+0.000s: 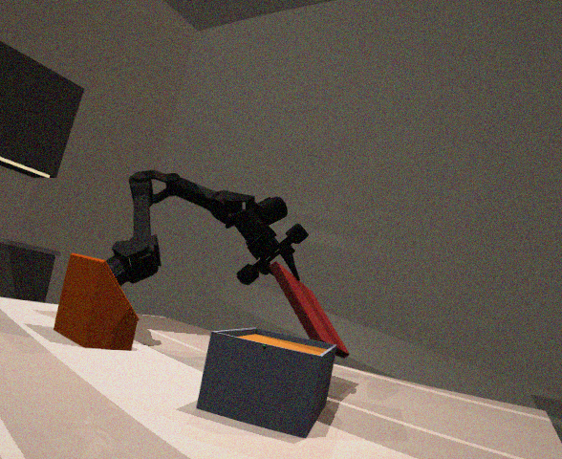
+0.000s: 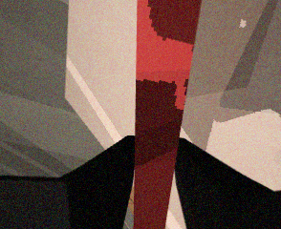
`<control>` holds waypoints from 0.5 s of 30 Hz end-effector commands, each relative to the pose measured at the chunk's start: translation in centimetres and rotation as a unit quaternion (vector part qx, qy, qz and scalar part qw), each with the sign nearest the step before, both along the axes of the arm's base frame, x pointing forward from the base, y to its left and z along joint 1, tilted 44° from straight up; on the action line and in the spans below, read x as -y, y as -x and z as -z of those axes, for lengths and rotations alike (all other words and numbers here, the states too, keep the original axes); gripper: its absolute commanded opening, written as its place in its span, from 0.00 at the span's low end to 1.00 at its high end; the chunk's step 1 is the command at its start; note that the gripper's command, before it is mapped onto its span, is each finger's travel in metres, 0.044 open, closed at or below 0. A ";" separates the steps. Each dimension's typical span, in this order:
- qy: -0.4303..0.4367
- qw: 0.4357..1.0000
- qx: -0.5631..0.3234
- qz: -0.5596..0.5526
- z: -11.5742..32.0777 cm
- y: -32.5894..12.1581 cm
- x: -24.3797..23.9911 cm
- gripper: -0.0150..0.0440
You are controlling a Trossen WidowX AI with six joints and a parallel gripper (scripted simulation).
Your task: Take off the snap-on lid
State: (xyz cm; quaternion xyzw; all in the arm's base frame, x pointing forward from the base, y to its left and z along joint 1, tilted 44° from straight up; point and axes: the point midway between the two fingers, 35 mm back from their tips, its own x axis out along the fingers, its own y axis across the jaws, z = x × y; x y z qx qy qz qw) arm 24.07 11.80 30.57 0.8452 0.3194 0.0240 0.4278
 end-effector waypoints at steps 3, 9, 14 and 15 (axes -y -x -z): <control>-0.002 1.000 0.001 0.005 0.2 -0.1 -0.2 0.25; -0.002 1.000 0.002 0.005 0.6 -0.2 -0.5 0.25; -0.002 1.000 0.002 0.005 0.9 -0.2 -0.8 0.25; -0.002 1.000 0.002 0.005 0.9 -0.2 -0.8 0.25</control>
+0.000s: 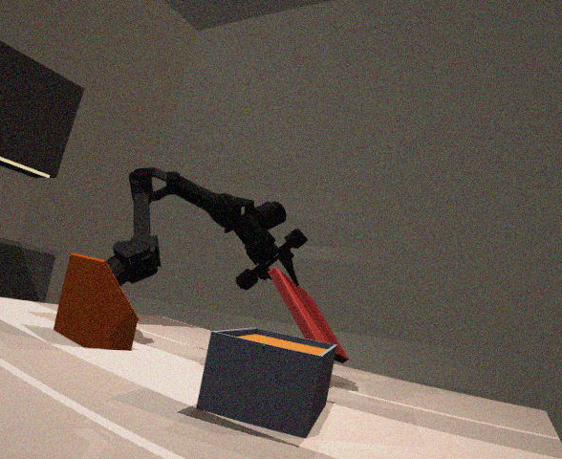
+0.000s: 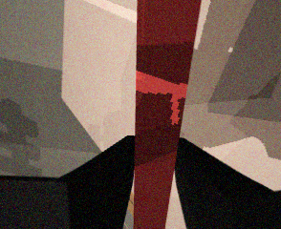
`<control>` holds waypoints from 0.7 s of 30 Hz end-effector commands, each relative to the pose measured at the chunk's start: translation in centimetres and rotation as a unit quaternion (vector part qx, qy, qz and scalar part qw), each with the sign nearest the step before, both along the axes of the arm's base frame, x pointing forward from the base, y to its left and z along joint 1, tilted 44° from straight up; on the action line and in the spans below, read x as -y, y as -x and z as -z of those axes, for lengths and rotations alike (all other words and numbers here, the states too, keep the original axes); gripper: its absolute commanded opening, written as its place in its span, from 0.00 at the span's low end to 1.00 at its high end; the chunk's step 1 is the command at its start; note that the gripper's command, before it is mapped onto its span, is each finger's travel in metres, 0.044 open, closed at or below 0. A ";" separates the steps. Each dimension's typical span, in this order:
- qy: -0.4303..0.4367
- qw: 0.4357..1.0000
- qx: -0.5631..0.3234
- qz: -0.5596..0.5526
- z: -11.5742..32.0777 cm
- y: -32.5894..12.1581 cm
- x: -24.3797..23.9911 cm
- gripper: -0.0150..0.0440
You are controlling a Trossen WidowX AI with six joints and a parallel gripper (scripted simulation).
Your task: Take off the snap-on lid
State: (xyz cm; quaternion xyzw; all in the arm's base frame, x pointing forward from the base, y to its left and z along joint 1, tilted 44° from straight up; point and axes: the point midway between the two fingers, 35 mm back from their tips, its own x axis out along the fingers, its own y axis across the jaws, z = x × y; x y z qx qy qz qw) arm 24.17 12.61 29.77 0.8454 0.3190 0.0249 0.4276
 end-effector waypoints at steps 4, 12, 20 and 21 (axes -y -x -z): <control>-0.002 1.000 0.001 0.005 0.3 -0.2 -0.3 0.25; -0.002 1.000 0.001 0.005 0.8 -0.2 -0.7 0.25; -0.003 1.000 0.001 0.005 1.2 -0.3 -1.1 0.25; -0.003 1.000 0.001 0.005 1.3 -0.3 -1.2 0.25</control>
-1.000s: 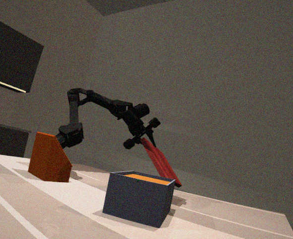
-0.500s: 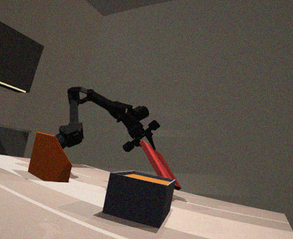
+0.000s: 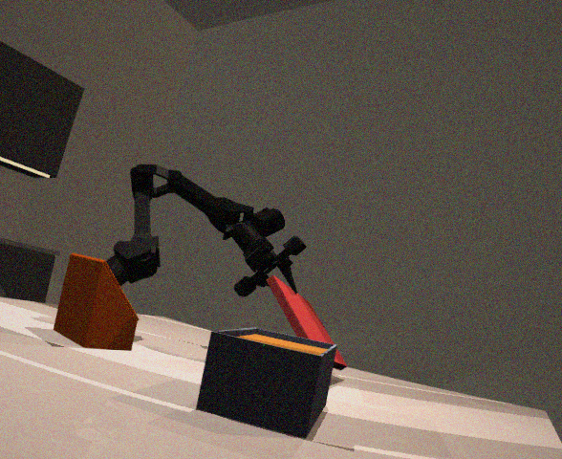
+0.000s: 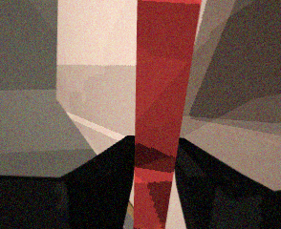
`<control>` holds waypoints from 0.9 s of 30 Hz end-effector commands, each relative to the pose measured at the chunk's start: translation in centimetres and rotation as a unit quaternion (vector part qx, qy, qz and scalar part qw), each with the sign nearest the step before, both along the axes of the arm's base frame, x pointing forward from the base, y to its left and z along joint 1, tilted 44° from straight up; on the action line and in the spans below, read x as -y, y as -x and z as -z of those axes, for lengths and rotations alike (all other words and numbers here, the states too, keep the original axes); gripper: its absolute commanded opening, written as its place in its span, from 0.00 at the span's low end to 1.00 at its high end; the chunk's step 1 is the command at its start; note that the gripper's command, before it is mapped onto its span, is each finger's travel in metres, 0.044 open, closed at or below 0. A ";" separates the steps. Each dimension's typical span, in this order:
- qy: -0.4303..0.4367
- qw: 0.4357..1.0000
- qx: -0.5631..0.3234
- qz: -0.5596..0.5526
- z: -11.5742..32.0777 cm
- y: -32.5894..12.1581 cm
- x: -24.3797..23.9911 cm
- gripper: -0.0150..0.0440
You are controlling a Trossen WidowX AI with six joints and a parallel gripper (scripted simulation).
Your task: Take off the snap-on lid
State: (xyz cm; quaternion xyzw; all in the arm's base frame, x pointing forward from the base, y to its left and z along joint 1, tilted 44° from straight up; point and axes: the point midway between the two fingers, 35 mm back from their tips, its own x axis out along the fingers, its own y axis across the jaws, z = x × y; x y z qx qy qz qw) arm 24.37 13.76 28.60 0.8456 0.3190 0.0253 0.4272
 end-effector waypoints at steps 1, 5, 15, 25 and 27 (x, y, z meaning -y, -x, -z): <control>-0.002 1.000 0.001 0.005 0.2 -0.1 -0.1 0.25; -0.002 1.000 0.001 0.005 0.4 -0.2 -0.3 0.25; -0.002 1.000 0.001 0.005 1.0 -0.3 -0.9 0.25; -0.003 1.000 0.001 0.005 1.5 -0.4 -1.4 0.25; -0.003 1.000 0.001 0.005 1.6 -0.4 -1.5 0.25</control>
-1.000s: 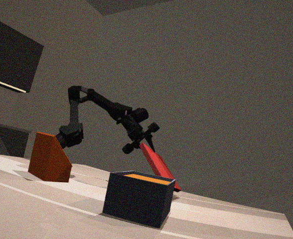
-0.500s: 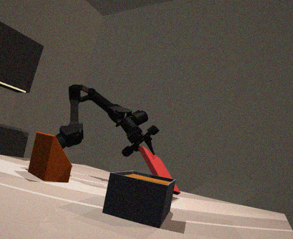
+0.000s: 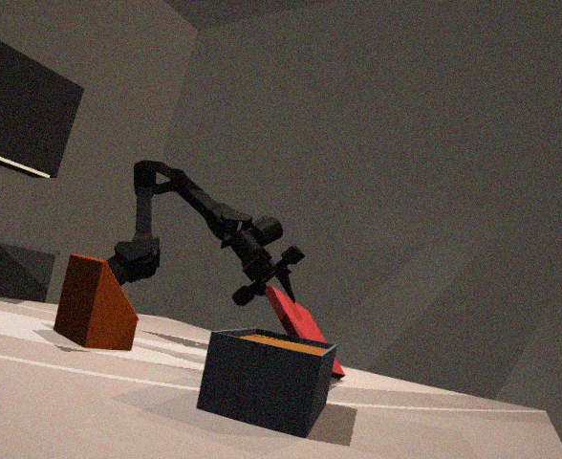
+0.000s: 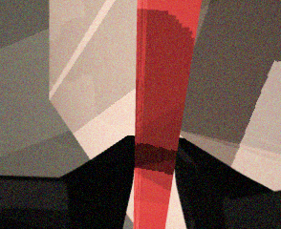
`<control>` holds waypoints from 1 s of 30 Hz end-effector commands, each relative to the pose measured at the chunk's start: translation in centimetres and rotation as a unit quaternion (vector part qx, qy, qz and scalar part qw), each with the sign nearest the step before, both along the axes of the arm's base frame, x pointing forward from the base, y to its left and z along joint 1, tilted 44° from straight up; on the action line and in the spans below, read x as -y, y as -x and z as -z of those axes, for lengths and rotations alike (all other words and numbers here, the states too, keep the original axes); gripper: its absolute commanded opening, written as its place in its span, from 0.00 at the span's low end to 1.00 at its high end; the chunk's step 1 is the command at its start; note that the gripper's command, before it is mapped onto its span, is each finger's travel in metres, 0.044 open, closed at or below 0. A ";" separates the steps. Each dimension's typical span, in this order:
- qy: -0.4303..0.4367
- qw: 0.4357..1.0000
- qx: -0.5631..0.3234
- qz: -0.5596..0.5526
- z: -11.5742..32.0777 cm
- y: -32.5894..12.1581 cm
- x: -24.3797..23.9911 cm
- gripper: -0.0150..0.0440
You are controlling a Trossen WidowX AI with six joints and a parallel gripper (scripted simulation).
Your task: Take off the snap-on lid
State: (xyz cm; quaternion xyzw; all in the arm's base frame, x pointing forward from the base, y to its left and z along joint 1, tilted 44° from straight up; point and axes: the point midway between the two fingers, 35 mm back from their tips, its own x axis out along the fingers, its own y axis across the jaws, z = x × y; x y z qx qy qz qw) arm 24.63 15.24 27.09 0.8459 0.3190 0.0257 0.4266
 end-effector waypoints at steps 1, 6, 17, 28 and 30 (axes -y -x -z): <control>-0.002 1.000 0.000 0.005 0.2 -0.1 -0.1 0.25; -0.002 1.000 0.000 0.005 0.5 -0.2 -0.4 0.25; -0.003 1.000 0.000 0.005 1.1 -0.3 -1.0 0.25; -0.003 1.000 0.000 0.005 1.7 -0.4 -1.6 0.25; -0.003 1.000 0.000 0.005 1.8 -0.4 -1.7 0.25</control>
